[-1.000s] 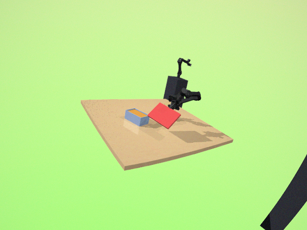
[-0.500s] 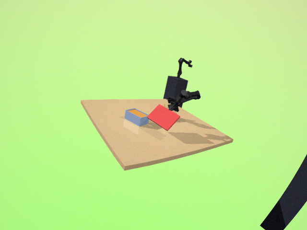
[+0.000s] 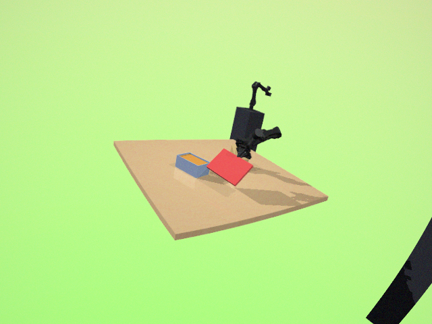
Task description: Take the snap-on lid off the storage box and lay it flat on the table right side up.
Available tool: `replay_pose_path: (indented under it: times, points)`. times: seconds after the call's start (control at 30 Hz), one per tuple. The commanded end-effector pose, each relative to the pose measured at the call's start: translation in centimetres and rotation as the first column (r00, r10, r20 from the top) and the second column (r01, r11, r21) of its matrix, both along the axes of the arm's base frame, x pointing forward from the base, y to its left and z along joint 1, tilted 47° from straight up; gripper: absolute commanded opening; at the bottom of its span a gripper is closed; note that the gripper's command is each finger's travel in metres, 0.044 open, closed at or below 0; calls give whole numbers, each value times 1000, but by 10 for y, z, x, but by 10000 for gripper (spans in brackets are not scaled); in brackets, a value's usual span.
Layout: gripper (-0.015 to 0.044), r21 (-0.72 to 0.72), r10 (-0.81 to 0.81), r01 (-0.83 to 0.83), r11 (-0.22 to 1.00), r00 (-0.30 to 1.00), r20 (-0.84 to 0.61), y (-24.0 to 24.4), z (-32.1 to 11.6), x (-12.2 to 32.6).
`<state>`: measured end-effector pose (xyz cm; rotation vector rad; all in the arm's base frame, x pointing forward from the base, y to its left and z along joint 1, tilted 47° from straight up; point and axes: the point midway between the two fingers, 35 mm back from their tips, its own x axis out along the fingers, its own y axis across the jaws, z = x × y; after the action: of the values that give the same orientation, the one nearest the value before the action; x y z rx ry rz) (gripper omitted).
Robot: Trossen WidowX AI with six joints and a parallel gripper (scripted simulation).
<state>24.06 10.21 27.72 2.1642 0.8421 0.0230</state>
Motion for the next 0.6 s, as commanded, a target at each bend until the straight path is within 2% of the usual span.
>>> replay_pose_path:
  times: [0.0, 0.57]
  points:
    - [0, 2, -11, 11, 1000, 1000, 7, 0, 0, 1]
    - [0, 3, -11, 11, 1000, 1000, 8, 10, -9, 2]
